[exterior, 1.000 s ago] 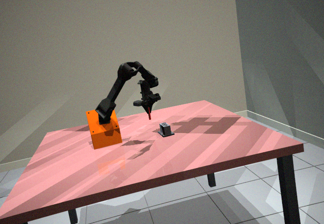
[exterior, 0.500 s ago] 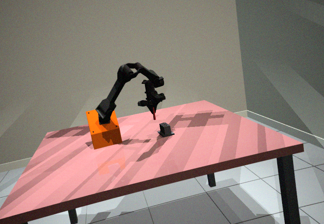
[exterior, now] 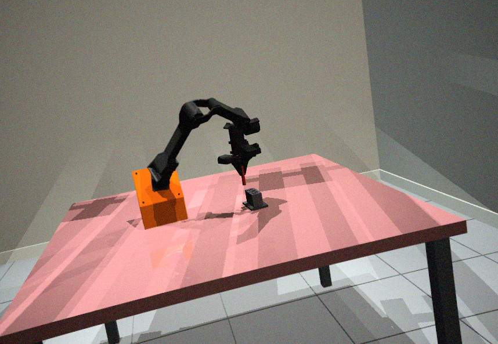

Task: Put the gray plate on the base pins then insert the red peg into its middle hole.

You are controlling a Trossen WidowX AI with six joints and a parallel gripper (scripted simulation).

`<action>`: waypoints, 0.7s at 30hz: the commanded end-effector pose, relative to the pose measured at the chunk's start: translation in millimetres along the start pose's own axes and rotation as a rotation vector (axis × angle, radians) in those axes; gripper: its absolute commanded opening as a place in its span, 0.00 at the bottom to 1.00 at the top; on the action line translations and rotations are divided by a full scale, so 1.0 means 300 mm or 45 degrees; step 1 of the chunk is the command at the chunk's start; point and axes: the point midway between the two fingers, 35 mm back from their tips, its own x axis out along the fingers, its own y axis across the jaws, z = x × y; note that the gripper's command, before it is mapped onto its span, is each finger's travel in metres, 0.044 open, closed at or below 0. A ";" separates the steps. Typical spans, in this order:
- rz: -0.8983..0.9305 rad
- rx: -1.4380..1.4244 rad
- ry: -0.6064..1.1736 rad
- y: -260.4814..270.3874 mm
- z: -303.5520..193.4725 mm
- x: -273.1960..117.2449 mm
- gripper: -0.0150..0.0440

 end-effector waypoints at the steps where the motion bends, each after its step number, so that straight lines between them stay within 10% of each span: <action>1: 0.008 0.004 -0.013 -0.004 0.054 -0.009 0.25; 21: -0.007 0.017 -0.041 -0.057 0.225 -0.009 0.25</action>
